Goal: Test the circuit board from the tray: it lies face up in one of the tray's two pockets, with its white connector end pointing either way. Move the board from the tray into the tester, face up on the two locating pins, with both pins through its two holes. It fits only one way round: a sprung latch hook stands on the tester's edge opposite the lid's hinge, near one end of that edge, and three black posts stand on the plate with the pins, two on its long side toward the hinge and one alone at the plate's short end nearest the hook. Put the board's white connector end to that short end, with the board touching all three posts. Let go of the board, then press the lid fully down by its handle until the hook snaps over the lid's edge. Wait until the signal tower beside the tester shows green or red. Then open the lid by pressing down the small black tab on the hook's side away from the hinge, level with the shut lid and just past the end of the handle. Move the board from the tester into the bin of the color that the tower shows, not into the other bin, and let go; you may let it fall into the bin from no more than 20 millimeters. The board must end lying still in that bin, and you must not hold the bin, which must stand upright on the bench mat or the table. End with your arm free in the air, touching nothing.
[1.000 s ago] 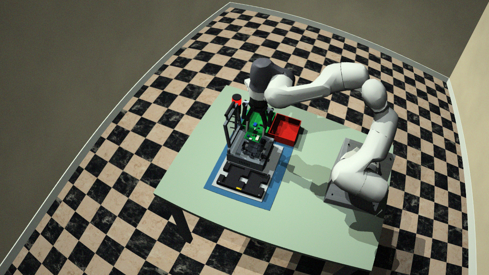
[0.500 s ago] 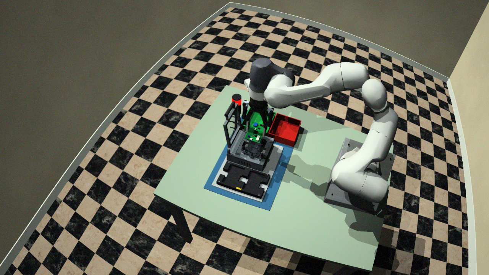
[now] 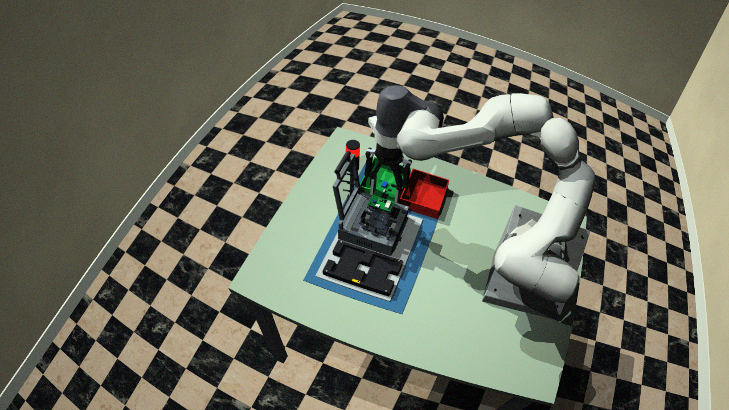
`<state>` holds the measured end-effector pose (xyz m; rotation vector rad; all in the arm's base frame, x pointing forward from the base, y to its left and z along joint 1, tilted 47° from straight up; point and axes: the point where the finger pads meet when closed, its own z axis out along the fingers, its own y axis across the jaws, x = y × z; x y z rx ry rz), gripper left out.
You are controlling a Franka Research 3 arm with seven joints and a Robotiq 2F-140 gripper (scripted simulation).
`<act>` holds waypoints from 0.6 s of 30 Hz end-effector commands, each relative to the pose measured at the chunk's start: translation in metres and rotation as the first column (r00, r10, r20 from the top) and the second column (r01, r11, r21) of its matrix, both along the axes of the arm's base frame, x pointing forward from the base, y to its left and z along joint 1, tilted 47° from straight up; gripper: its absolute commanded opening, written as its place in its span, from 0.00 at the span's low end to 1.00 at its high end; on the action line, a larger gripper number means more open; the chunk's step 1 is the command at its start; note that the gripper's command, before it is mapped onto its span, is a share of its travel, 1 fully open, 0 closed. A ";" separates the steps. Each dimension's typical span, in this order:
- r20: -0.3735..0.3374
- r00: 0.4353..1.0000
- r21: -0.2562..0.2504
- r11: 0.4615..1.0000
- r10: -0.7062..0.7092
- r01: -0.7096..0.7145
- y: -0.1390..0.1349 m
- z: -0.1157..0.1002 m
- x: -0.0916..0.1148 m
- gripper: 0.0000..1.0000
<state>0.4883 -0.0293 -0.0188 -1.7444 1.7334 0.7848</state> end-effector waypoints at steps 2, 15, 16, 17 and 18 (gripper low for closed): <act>0.012 1.000 -0.001 1.000 0.008 -0.008 -0.010 -0.018 -0.009 0.46; 0.012 1.000 -0.001 1.000 0.008 -0.008 -0.043 -0.084 -0.045 0.46; 0.012 1.000 -0.001 1.000 0.008 -0.008 -0.046 -0.090 -0.049 0.46; 0.012 1.000 -0.001 1.000 0.008 -0.008 -0.049 -0.096 -0.052 0.46; 0.012 1.000 -0.001 1.000 0.008 -0.008 -0.052 -0.103 -0.056 0.46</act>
